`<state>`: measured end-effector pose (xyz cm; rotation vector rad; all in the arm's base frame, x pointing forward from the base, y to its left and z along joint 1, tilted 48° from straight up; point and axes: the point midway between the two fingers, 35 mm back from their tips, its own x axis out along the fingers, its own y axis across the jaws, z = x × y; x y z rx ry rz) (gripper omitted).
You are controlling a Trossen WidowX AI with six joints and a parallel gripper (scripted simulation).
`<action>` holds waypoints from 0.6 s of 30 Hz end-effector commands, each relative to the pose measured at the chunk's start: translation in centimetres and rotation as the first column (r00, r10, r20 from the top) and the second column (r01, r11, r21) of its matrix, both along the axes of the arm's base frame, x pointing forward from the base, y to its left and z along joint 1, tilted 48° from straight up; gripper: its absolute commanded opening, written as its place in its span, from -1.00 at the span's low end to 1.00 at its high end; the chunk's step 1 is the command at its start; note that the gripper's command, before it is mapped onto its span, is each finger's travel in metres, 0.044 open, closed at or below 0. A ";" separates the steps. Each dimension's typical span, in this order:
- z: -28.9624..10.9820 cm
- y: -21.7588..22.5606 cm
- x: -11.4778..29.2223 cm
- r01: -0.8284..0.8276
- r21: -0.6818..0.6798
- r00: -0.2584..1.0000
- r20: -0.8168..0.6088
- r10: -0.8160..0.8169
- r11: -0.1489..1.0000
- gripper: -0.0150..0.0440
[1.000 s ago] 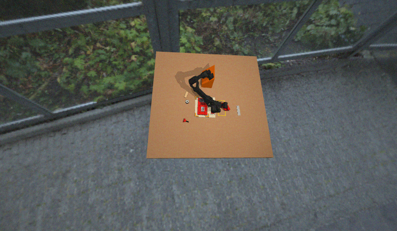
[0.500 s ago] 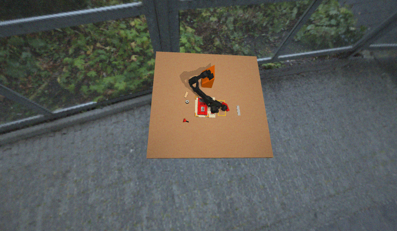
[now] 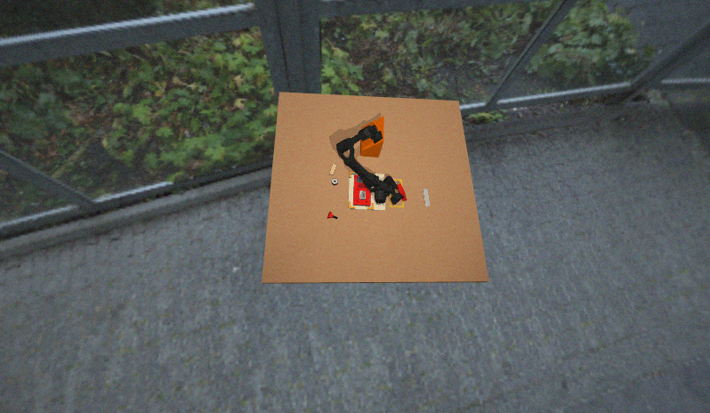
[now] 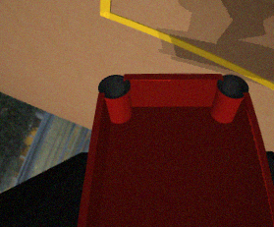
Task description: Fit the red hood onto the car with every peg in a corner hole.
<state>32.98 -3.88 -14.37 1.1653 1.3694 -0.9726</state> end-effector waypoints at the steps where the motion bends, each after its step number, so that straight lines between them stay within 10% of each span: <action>1: -0.6 -1.0 -0.3 0.127 -0.004 0.992 -0.020 -0.127 0.992 -0.49; 18: -1.7 -4.2 -1.0 0.388 -0.010 0.920 -0.055 -0.388 0.921 -0.49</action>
